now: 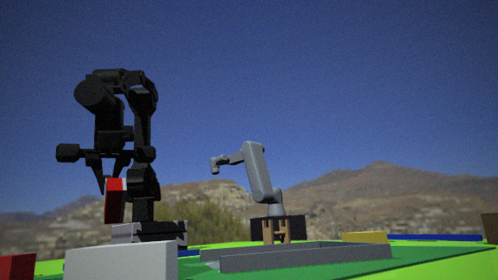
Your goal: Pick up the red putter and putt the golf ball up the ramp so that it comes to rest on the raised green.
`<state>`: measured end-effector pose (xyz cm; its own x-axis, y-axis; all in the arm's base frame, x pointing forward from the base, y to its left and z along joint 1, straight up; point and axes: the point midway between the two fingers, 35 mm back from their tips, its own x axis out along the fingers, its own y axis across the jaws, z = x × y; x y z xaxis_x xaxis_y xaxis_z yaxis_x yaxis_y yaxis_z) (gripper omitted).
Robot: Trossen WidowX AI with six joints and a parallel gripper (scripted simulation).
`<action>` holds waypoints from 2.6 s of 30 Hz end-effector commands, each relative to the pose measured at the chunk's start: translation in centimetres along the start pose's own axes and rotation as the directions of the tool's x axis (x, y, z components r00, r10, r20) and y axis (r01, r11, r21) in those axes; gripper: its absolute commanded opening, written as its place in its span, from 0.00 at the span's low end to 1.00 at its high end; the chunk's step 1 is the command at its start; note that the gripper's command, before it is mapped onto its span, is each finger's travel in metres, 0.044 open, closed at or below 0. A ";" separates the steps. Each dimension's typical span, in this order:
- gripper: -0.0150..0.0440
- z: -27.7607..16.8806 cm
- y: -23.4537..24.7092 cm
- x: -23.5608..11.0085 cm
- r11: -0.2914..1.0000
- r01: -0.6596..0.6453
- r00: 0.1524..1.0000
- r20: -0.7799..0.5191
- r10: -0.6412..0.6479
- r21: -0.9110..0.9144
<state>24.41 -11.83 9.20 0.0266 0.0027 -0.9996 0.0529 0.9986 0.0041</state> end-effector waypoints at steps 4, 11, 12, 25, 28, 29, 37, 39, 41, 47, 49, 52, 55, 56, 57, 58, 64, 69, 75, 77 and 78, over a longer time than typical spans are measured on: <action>0.25 -1.6 -2.6 -0.3 0.984 0.023 1.000 -0.015 -0.021 0.175; 0.25 -1.5 -2.6 -0.1 0.984 0.023 1.000 -0.015 -0.021 0.175; 0.25 -1.5 -2.6 0.1 0.984 0.023 1.000 -0.015 -0.021 0.175; 0.25 -1.6 -2.7 3.8 0.984 0.023 1.000 -0.015 -0.021 0.175; 0.25 -1.6 -2.7 4.1 0.984 0.023 1.000 -0.015 -0.021 0.175; 0.25 -1.6 -2.7 4.2 0.984 0.023 1.000 -0.015 -0.021 0.175; 0.25 -1.6 -2.7 5.5 0.984 0.023 1.000 -0.015 -0.021 0.175; 0.25 -1.6 -2.7 5.8 0.984 0.023 1.000 -0.015 -0.021 0.175; 0.25 -1.6 -2.7 6.2 0.984 0.023 1.000 -0.015 -0.021 0.175; 0.25 -1.7 -2.7 6.7 0.984 0.023 1.000 -0.015 -0.021 0.175; 0.25 -1.7 -2.6 6.4 0.985 0.019 1.000 -0.016 -0.016 0.169; 0.25 -1.7 -2.6 6.4 0.985 0.019 1.000 -0.016 -0.016 0.169; 0.25 -1.7 -2.6 6.4 0.985 0.019 1.000 -0.016 -0.016 0.169; 0.25 -1.7 -2.6 6.4 0.985 0.019 1.000 -0.016 -0.016 0.169; 0.25 -1.7 -2.7 6.4 0.985 0.019 1.000 -0.016 -0.017 0.169; 0.25 -1.7 -2.8 6.4 0.985 0.020 1.000 -0.016 -0.017 0.170; 0.25 -1.9 -3.9 6.7 0.984 0.024 1.000 -0.015 -0.022 0.175; 0.25 -2.0 -3.5 6.7 0.983 0.019 1.000 -0.020 -0.015 0.181; 0.25 -0.2 2.3 6.7 0.984 0.017 1.000 -0.017 -0.014 0.178; 0.25 0.1 4.9 6.8 0.984 0.015 1.000 -0.015 -0.013 0.177; 0.25 0.2 6.2 6.8 0.984 0.015 1.000 -0.015 -0.012 0.176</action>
<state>24.47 -9.83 2.46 0.0060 -0.0130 -0.9999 0.2348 0.9720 -0.0112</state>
